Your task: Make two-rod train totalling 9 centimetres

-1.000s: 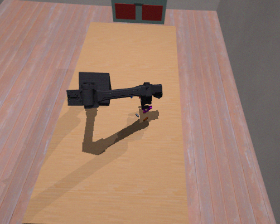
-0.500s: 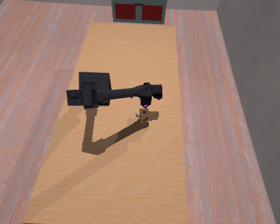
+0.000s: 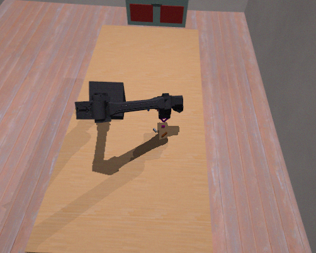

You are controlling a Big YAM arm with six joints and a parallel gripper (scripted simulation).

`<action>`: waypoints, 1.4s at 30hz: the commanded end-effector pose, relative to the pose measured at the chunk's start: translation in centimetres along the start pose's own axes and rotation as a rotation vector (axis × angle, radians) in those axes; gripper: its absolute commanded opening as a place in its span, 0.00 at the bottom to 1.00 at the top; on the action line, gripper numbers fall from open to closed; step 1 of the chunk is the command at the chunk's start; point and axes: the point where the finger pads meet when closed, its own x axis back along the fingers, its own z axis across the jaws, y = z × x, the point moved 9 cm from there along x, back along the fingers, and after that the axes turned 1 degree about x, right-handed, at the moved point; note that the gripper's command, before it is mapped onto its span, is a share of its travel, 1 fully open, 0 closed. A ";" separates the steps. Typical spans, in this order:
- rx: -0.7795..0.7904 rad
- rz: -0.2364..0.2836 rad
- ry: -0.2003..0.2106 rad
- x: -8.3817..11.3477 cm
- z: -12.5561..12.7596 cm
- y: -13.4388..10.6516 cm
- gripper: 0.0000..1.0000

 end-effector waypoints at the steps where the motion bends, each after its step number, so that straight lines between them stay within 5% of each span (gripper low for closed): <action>1: -0.030 -0.017 -0.004 0.7 -0.8 0.8 0.23; 42: -0.034 -0.017 -0.005 -2.0 -0.8 0.7 0.23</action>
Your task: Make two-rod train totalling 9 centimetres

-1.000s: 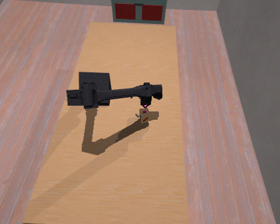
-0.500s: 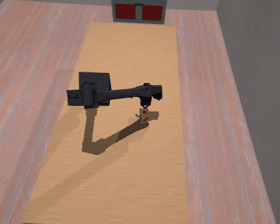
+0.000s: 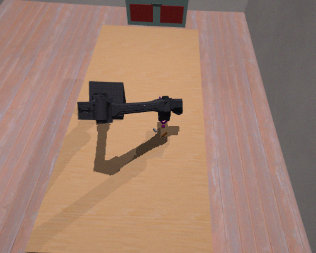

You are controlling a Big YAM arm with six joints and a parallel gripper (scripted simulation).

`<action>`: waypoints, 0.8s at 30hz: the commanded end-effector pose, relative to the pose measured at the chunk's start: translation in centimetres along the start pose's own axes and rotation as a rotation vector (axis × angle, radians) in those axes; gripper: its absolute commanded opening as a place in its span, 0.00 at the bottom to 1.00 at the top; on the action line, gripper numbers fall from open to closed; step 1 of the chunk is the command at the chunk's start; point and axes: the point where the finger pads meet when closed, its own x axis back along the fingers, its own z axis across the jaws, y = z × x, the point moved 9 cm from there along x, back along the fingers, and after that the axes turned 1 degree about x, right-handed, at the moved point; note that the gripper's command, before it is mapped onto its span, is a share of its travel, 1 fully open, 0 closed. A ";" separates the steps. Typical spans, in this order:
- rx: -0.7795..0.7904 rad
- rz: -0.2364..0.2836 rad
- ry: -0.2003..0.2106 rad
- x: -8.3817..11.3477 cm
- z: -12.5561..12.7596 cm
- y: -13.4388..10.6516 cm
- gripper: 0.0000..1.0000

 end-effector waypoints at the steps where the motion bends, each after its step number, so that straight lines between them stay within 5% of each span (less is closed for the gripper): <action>1: -0.008 -0.013 -0.005 -0.4 -0.5 0.5 0.23; 24: -0.012 -0.017 -0.006 -2.7 -0.6 0.6 0.23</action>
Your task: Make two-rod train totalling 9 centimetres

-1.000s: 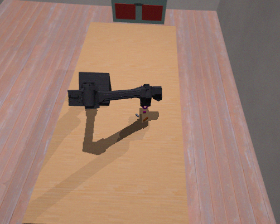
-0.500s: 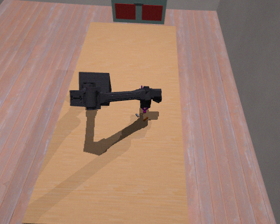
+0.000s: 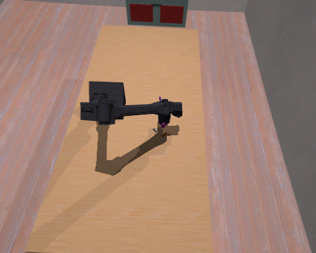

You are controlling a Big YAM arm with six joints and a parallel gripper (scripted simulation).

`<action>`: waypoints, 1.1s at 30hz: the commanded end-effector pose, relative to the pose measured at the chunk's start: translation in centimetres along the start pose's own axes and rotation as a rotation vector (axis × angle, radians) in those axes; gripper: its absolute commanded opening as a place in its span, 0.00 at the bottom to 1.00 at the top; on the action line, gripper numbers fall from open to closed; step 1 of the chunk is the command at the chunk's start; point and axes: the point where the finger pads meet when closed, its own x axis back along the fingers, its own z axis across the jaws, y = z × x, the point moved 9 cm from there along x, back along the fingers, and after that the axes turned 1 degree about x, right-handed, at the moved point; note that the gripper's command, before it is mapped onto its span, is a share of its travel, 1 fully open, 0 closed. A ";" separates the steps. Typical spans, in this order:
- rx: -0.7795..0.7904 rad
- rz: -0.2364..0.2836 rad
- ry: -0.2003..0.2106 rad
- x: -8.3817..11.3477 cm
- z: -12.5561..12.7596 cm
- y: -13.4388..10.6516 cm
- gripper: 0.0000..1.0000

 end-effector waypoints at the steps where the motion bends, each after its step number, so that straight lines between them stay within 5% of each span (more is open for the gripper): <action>1: -0.012 -0.012 -0.006 -0.2 -0.6 0.4 0.23; 33: -0.010 -0.010 -0.005 -0.4 -0.4 0.3 0.23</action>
